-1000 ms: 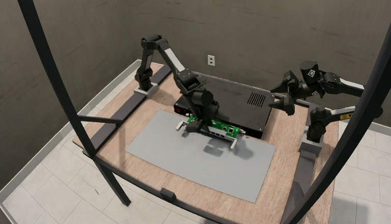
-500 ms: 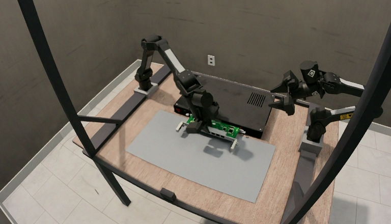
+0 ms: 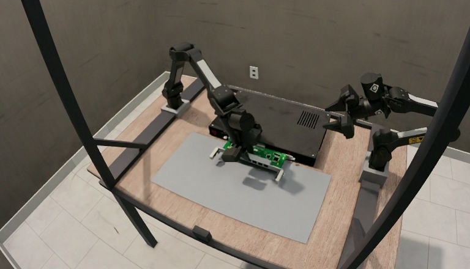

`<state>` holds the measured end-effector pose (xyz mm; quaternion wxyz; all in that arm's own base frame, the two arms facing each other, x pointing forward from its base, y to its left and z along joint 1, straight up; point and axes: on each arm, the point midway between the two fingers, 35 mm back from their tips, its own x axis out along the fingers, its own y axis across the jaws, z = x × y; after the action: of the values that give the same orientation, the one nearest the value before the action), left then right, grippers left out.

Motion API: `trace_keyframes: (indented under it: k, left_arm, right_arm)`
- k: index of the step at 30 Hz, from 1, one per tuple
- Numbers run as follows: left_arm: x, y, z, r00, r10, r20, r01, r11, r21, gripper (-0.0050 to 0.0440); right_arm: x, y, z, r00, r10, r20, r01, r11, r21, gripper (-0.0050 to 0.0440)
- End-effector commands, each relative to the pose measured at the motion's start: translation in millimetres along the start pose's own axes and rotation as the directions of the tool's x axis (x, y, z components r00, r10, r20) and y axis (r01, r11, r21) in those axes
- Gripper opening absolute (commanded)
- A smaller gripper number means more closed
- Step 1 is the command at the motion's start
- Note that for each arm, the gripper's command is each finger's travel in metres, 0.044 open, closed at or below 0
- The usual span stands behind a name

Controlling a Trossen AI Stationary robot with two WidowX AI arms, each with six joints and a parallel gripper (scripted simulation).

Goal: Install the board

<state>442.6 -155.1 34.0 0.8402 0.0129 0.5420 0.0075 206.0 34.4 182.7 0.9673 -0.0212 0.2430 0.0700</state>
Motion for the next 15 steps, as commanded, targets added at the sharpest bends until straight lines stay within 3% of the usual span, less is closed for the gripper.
trace_keyframes:
  k: [1,15]
  left_arm:
    - [-14.2,-1.5,18.6,0.999,-0.012,0.05,0.013,1.0,-0.014,0.0081]
    - [-17.6,-2.4,23.2,0.998,-0.014,0.056,0.015,1.0,-0.015,0.0081]
  right_arm:
    - [-2.6,0.0,5.8,1.0,-0.001,0.015,0.001,1.0,0.002,0.04]
    - [-2.6,0.0,5.8,1.0,-0.001,0.015,0.001,1.0,0.002,0.04]
